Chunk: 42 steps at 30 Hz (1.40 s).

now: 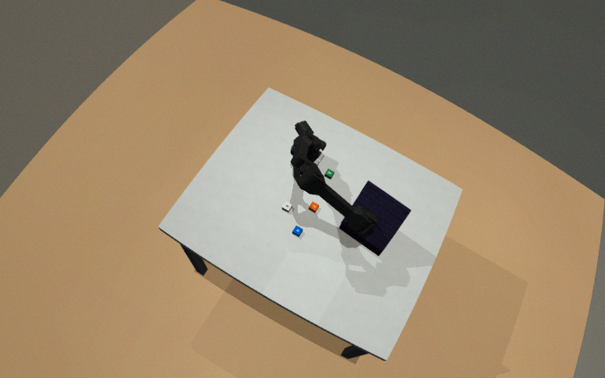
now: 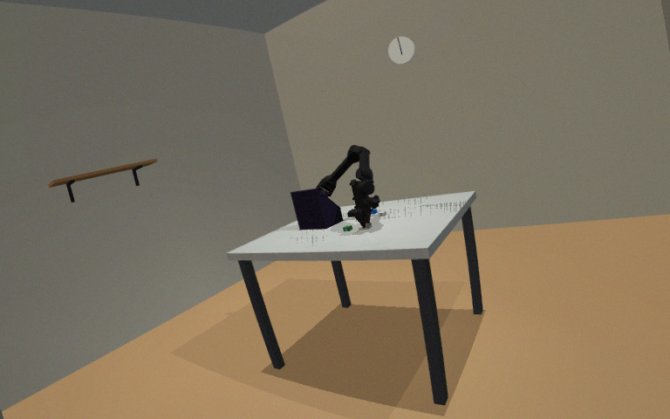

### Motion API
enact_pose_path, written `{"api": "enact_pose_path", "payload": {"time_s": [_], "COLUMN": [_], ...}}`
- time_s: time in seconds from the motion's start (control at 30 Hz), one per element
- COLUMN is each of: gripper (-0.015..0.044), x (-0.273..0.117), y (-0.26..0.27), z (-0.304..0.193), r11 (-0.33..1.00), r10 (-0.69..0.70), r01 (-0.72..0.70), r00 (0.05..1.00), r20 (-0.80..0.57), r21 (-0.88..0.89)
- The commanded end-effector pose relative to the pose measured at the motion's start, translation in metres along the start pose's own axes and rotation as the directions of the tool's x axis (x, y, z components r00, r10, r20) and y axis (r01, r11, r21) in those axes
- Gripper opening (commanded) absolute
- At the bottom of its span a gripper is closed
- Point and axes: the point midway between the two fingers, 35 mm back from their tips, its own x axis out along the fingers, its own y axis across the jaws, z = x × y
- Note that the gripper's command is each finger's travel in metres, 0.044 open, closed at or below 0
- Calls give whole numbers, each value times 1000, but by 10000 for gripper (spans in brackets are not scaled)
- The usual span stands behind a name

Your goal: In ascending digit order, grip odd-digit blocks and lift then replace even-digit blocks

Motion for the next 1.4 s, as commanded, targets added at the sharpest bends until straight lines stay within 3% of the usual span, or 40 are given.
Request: {"api": "enact_pose_path", "payload": {"time_s": [0.0, 1.37], "gripper": [120, 120], "x": [1, -15], "y": [0, 0], "z": [0, 0], "r11": [1000, 1000], "r10": [3, 2], "r01": [-3, -2], "r00": [1000, 1000], "r20": [2, 2], "r21": [5, 5]}}
